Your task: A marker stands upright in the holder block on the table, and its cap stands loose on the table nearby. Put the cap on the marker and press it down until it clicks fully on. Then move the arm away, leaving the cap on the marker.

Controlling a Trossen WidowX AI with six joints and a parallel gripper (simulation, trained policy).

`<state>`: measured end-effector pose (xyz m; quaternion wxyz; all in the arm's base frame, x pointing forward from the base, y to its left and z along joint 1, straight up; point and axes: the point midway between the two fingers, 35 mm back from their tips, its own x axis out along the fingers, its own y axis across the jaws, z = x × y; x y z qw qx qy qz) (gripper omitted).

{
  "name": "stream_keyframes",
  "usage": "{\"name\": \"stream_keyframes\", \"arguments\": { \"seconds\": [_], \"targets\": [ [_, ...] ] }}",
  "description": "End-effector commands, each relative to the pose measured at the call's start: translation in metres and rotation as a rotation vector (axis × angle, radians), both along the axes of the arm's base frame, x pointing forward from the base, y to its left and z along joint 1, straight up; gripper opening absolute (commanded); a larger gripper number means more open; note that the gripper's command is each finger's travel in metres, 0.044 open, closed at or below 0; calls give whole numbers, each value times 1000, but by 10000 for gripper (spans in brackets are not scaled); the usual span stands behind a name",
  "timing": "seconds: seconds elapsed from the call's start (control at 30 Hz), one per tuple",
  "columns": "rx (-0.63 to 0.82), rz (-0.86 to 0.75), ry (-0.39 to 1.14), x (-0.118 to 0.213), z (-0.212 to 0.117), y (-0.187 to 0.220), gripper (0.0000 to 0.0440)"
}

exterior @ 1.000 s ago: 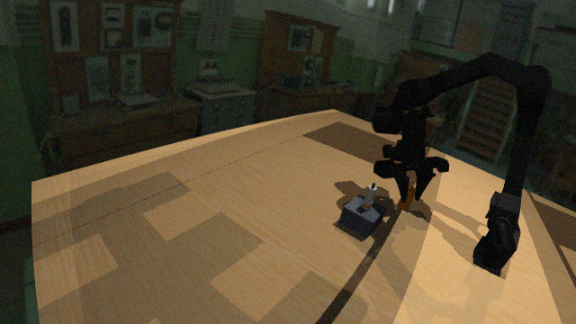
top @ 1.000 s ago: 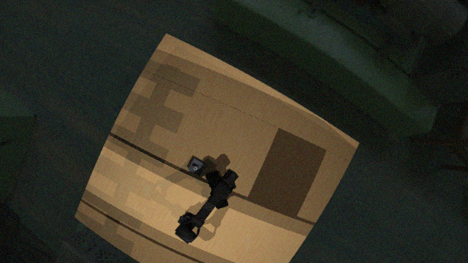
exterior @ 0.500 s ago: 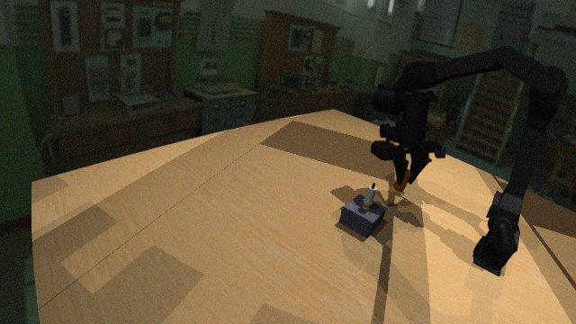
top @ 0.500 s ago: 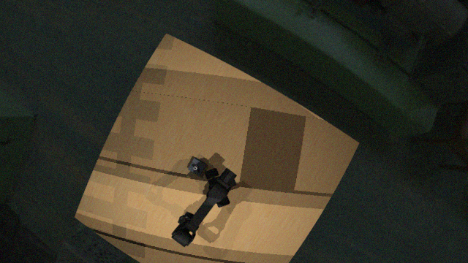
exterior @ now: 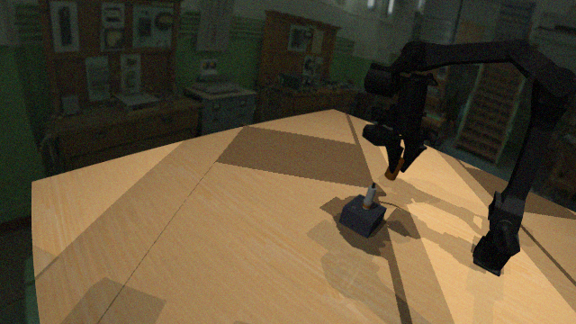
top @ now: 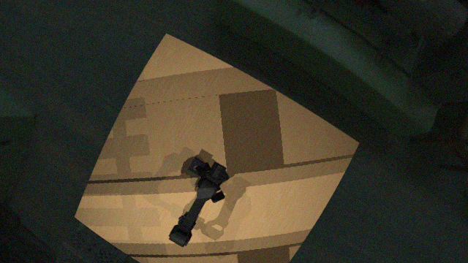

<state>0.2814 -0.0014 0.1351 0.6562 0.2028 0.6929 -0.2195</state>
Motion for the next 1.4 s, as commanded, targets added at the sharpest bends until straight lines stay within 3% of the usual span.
{"name": "stream_keyframes", "arguments": {
  "seconds": [0.0, 0.8, 1.37],
  "targets": [
    [5, 9, -11, 2, 7, 12, 36],
    [16, 107, -23, 3, 33, 94, 0],
    [4, 141, 22, 0, 22, 107, 0]
  ]
}}
